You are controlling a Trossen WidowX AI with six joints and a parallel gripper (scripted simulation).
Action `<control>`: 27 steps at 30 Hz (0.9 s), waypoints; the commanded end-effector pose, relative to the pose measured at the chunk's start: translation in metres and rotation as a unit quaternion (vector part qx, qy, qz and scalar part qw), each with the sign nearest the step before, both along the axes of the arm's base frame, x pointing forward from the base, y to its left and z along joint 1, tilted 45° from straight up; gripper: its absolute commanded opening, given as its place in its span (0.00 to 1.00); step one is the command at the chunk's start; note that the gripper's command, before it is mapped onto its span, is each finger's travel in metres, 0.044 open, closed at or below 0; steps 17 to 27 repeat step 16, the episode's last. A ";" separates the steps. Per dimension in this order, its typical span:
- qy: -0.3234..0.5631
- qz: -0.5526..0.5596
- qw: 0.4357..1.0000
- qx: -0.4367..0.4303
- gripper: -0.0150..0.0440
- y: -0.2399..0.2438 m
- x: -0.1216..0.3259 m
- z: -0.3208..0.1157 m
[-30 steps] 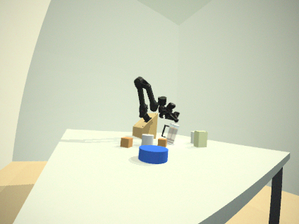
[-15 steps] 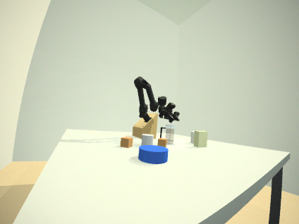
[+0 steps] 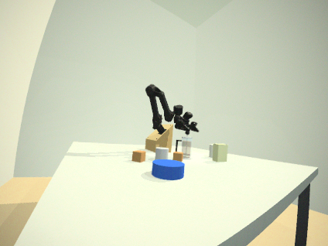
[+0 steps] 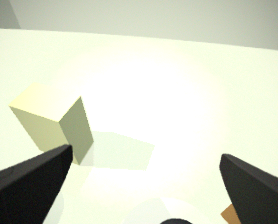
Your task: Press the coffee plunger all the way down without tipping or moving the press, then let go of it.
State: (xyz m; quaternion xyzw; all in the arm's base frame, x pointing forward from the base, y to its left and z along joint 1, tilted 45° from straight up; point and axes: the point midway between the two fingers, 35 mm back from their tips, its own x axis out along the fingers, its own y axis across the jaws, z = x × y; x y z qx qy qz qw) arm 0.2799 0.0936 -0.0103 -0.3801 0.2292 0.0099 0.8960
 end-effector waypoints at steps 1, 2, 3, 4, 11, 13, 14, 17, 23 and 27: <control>0.003 -0.001 1.000 0.003 1.00 0.010 -0.002 0.010; 0.005 -0.002 1.000 0.003 1.00 0.013 -0.005 0.013; 0.007 -0.003 1.000 0.002 1.00 0.017 -0.007 0.018; 0.008 -0.003 1.000 0.001 1.00 0.020 -0.010 0.022; 0.009 -0.004 1.000 -0.010 1.00 0.031 -0.037 0.061; 0.008 -0.004 1.000 -0.011 1.00 0.031 -0.040 0.065; 0.008 -0.004 1.000 -0.011 1.00 0.031 -0.040 0.065; 0.008 -0.004 1.000 -0.011 1.00 0.031 -0.040 0.065; 0.008 -0.004 1.000 -0.011 1.00 0.031 -0.040 0.065; 0.008 -0.004 1.000 -0.011 1.00 0.031 -0.040 0.065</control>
